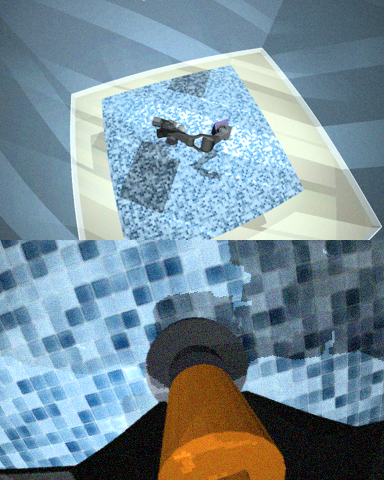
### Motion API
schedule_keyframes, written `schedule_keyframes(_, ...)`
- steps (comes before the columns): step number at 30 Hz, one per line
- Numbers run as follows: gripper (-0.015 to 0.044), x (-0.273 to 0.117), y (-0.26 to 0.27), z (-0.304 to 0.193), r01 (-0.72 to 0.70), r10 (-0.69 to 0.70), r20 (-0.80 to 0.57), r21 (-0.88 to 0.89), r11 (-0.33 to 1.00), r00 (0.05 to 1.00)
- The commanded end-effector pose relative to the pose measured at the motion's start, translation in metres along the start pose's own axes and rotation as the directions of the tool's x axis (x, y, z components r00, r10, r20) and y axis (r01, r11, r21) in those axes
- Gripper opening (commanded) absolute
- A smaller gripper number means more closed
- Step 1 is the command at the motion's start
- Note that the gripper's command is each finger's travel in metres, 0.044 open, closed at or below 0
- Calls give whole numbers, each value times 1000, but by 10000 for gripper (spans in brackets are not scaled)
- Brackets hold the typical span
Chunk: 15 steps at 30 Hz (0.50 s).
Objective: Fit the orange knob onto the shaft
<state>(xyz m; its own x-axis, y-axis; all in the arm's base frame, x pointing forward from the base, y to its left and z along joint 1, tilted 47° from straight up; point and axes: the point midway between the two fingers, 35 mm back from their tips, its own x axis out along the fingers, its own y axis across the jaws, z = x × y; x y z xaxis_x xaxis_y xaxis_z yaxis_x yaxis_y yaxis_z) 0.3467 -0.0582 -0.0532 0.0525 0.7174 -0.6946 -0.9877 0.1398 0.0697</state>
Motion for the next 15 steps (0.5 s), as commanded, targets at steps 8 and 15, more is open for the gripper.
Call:
schedule_keyframes(8,0,2,0,1,2,-2,0,-22,1000,1000)
schedule_keyframes(15,0,2,0,2,2,-2,1,-22,1000,1000)
